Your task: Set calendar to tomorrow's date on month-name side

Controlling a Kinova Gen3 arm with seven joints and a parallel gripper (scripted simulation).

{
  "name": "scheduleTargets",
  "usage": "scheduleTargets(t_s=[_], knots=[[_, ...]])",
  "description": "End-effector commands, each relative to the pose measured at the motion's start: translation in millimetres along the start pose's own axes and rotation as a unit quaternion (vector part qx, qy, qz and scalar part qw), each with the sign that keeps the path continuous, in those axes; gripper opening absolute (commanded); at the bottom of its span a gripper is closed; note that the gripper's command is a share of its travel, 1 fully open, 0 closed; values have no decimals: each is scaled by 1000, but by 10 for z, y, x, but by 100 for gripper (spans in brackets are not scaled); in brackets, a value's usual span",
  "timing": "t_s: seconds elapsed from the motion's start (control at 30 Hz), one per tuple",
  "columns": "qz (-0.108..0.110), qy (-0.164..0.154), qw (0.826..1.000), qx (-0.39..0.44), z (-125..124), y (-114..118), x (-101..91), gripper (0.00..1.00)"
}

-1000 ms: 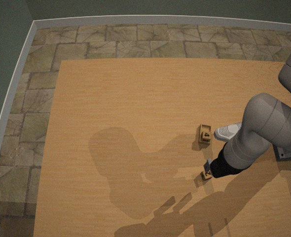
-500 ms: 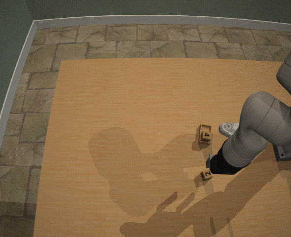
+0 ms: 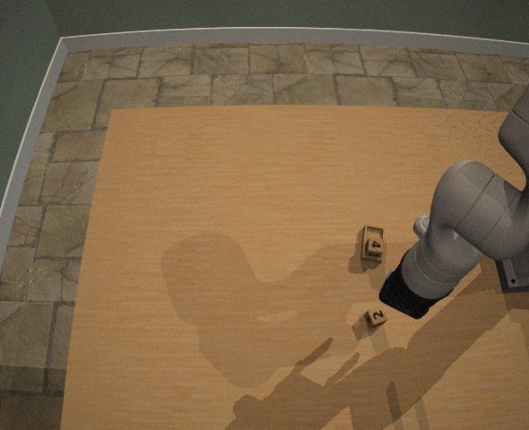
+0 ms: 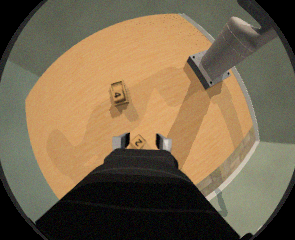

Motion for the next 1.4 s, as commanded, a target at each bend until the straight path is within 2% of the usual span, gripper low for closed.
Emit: scheduleTargets(t_s=[0.0, 0.1, 0.27, 0.43, 0.6, 0.67, 0.9, 1.17, 1.23, 1.37], knots=[[0, 0, 999, 35, 5, 21, 1, 100], [0, 0, 998, 55, 2, 27, 3, 100], [1, 1, 987, 159, -9, 58, 14, 100], [2, 1, 964, 266, -9, 83, 23, 100], [2, 1, 928, 372, 2, 100, 32, 100], [2, 1, 928, 372, 2, 100, 32, 100], [2, 1, 859, 511, 32, 104, 41, 100], [1, -1, 761, 648, 74, 79, 46, 100], [1, -1, 761, 648, 74, 79, 46, 100], [1, -2, 709, 705, 96, 56, 48, 100]])
Point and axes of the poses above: the point where the finger pads meet when closed, its own x axis out along the fingers, its own y axis across the jaws, z = x × y, the point moved 6 cm from there along -x, back along the fingers, and after that the axes turned 7 degrees about -x, right-handed, at the moved point
